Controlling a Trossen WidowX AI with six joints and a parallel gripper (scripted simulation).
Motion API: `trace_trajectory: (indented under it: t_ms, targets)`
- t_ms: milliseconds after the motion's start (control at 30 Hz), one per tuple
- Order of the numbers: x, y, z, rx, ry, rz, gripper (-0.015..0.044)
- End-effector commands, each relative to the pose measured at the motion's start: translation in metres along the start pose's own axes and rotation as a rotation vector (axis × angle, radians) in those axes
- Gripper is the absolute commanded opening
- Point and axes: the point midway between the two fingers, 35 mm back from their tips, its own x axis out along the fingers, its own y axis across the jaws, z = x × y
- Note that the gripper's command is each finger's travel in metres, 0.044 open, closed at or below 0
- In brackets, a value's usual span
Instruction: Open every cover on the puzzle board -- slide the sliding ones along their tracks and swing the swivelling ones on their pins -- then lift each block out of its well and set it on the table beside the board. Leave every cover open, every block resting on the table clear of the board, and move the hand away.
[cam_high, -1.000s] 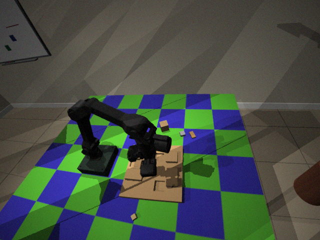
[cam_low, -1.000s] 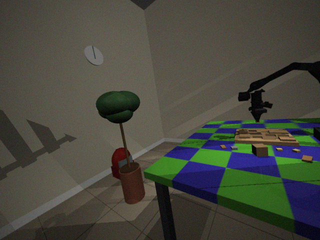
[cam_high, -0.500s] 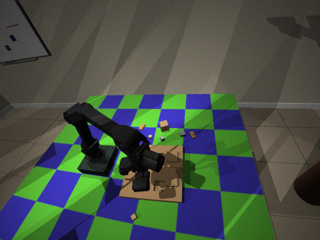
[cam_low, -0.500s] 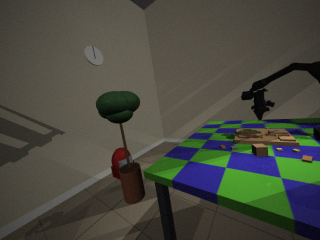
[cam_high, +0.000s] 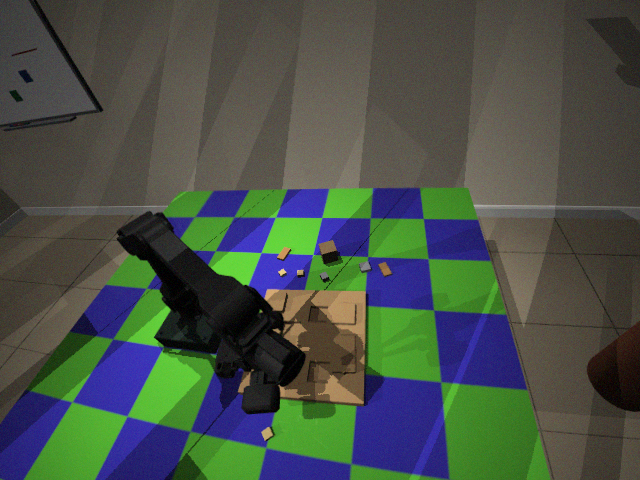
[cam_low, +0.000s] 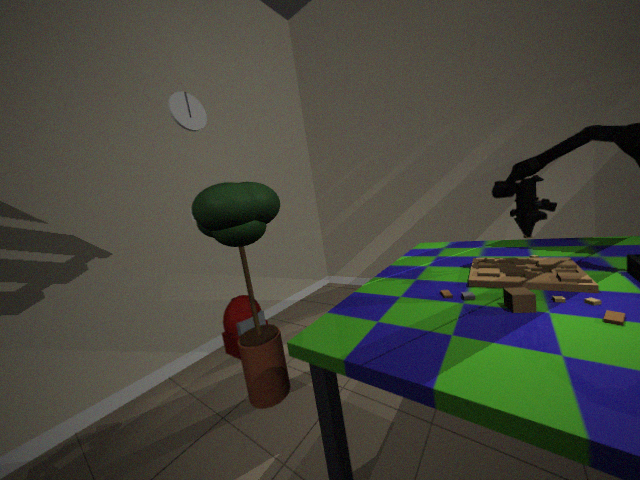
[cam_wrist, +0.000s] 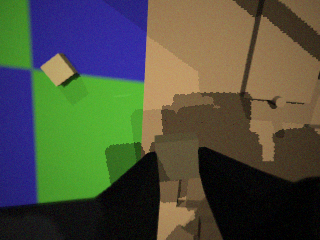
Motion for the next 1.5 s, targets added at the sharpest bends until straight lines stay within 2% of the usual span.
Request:
trace_trajectory:
  t_ms: [0, 967, 1467]
  targets:
    - [0.000, 0.010, 0.009, -0.002, -0.003, 0.004, 0.0080]
    - [0.001, 0.080, 0.099, -0.002, -0.013, 0.006, 0.0080]
    - [0.020, 0.084, 0.100, -0.002, -0.013, 0.006, 0.0080]
